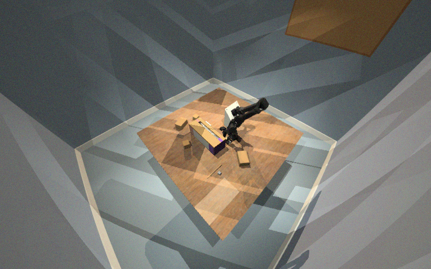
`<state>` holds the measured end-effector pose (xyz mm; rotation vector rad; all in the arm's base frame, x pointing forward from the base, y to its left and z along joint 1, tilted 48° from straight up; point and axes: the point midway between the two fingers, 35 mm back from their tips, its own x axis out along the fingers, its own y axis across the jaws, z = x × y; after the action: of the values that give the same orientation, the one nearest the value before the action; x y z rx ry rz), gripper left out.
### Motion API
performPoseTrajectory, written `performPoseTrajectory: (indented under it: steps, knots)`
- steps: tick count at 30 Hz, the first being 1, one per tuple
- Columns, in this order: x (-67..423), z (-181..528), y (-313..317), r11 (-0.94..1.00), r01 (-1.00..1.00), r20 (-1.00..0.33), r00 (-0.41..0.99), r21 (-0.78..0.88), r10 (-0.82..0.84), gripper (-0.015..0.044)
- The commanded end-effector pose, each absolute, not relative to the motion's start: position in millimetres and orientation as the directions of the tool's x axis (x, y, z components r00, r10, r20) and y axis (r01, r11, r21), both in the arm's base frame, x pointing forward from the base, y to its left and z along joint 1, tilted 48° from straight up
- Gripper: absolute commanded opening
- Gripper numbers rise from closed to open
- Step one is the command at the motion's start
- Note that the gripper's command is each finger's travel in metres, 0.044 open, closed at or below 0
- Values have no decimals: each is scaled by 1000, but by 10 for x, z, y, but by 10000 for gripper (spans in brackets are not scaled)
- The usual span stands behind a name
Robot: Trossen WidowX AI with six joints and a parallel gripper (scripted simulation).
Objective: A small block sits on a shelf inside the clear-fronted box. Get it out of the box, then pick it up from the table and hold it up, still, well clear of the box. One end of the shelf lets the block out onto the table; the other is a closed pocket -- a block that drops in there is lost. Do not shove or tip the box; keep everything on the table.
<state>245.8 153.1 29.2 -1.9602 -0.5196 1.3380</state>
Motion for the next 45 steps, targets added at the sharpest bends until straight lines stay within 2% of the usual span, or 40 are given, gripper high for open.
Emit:
performPoseTrajectory:
  steps: [1,8,16,24,35,45]
  knots:
    - [2479,432,1437,-672,-43,-630,396,-740,668,0]
    - [2465,504,1362,-661,-66,-628,396,-748,670,0]
    - [2457,520,1316,-528,-339,-627,387,-779,676,0]
    - [2448,539,1270,-344,-588,-625,379,-732,683,0]
    - [2433,569,1208,-46,-835,-619,369,-549,693,0]
    - [2419,601,1153,228,-930,-612,361,-287,703,0]
